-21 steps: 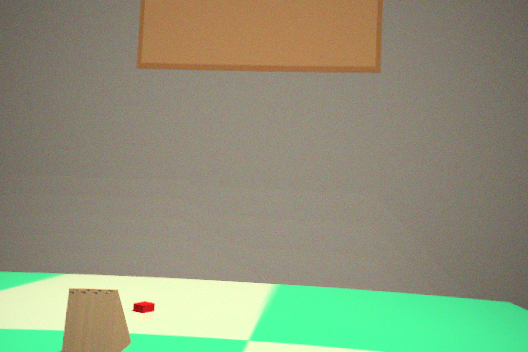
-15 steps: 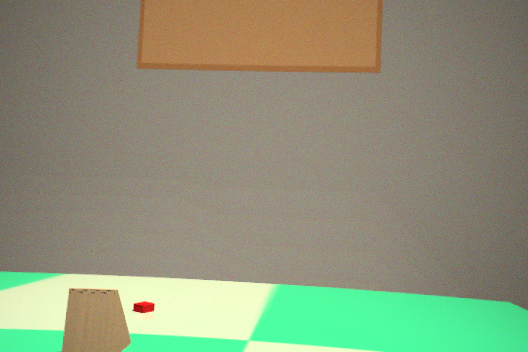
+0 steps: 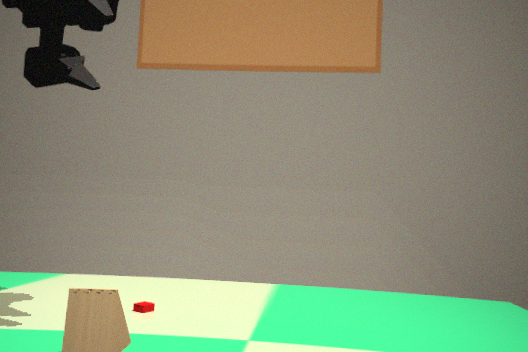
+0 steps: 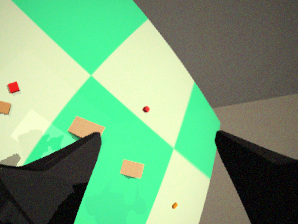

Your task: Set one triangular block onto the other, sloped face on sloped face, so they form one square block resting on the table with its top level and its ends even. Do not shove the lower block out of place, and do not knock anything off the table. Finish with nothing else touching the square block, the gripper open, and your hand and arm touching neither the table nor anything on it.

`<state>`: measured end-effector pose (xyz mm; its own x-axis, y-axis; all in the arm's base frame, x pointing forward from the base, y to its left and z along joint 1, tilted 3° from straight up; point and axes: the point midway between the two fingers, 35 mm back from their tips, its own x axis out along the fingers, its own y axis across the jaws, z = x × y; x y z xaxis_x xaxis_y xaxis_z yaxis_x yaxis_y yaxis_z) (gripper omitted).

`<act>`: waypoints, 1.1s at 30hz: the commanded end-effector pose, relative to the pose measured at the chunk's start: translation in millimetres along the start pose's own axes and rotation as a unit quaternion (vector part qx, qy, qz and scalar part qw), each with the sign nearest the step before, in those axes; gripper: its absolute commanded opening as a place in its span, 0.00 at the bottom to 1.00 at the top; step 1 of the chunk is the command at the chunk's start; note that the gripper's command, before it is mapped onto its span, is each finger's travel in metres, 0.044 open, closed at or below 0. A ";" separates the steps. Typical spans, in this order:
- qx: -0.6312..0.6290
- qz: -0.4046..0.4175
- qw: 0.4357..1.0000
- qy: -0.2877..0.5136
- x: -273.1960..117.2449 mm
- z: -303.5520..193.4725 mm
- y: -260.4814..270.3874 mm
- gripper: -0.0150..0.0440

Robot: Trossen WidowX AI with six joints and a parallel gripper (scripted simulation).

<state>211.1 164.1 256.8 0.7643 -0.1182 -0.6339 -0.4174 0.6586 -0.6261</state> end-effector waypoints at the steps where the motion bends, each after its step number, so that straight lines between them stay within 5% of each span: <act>1: -0.183 0.005 0.978 0.100 61.8 -29.2 21.4 1.00; 8: -0.383 0.064 0.897 0.212 126.0 -85.1 37.9 1.00; 17: -0.576 0.216 0.728 0.303 176.2 -182.7 54.6 1.00; 25: -0.580 0.220 0.723 0.304 178.1 -185.9 55.0 1.00; 33: -0.580 0.221 0.724 0.302 226.1 -220.6 53.2 1.00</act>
<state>250.5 23.2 -4.1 0.2308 -0.6104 -0.7577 -0.9544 -0.2935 -0.0543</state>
